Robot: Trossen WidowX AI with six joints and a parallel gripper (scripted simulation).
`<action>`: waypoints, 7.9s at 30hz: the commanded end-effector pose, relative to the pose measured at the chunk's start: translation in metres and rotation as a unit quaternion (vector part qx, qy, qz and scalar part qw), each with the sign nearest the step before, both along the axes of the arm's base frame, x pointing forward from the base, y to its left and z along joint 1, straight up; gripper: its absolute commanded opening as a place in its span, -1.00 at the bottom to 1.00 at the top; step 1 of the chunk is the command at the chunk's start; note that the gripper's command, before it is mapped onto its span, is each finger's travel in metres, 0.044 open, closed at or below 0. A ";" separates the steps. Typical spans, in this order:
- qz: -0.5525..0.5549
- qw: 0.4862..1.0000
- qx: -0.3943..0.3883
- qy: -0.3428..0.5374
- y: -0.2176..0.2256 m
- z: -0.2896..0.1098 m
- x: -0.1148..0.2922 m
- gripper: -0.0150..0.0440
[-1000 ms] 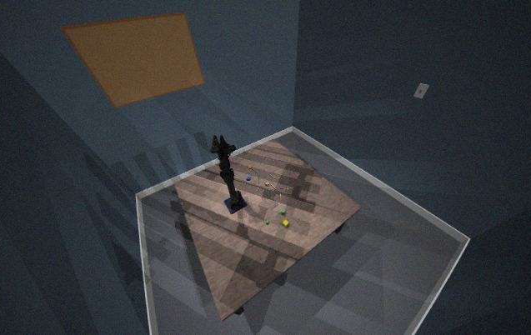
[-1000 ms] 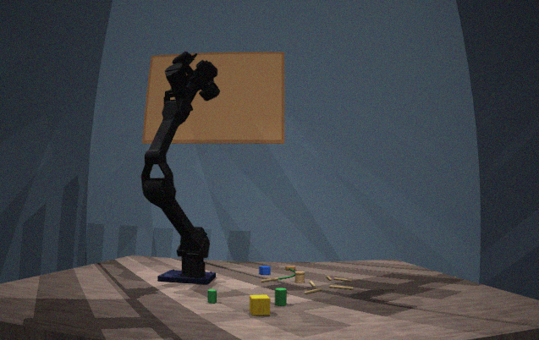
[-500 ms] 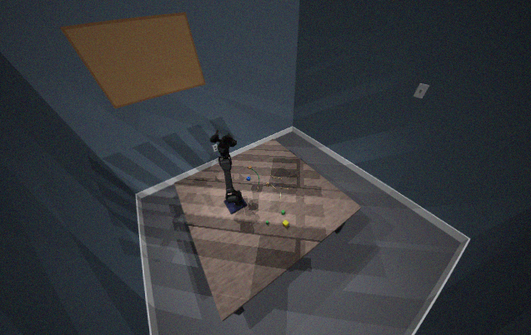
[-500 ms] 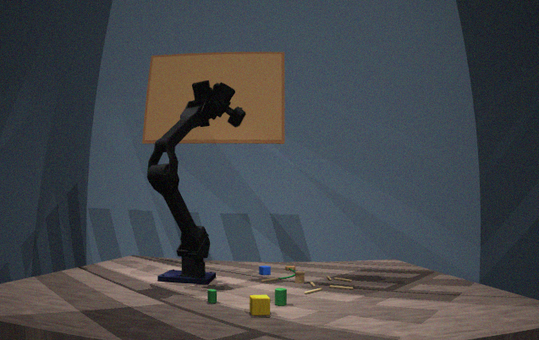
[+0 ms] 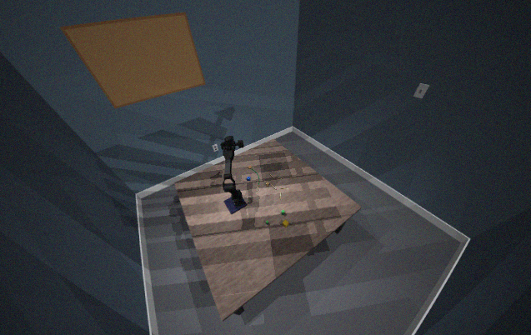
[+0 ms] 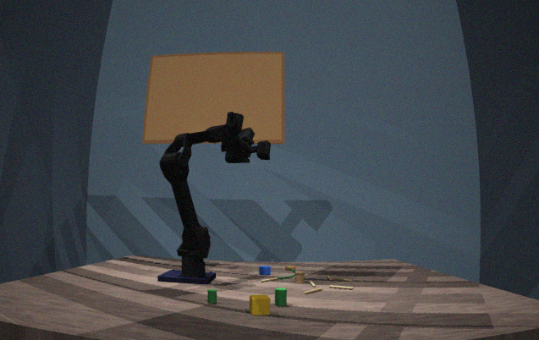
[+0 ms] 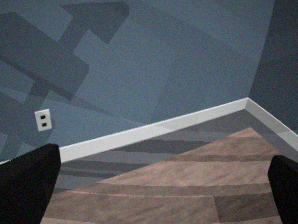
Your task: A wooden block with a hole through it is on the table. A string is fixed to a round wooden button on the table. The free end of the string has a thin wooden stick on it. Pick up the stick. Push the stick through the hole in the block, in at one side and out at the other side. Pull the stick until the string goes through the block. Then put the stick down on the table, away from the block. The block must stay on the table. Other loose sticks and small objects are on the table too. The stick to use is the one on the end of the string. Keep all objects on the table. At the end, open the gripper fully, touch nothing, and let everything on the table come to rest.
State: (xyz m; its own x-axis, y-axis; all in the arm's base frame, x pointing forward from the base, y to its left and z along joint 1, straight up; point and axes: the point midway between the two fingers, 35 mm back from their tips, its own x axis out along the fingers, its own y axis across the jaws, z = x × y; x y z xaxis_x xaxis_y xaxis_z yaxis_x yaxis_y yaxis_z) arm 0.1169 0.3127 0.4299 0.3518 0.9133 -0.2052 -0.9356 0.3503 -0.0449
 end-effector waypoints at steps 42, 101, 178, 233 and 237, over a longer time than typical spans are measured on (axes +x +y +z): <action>0.459 0.626 -0.602 -0.185 -0.062 -0.344 0.055 1.00; -0.650 0.422 -0.111 0.623 -0.065 -0.326 0.063 1.00; -0.650 0.422 -0.111 0.623 -0.064 -0.386 0.064 0.32; -0.698 0.455 -0.094 0.546 -0.056 -0.373 0.056 -0.49; -0.718 0.468 -0.085 0.508 -0.052 -0.375 0.052 -0.49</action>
State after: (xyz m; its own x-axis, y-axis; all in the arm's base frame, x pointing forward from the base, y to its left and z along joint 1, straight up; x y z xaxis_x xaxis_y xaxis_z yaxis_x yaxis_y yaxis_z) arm 0.1721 0.2565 0.0559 0.1687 -0.1293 -0.9772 0.6911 0.7224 0.0237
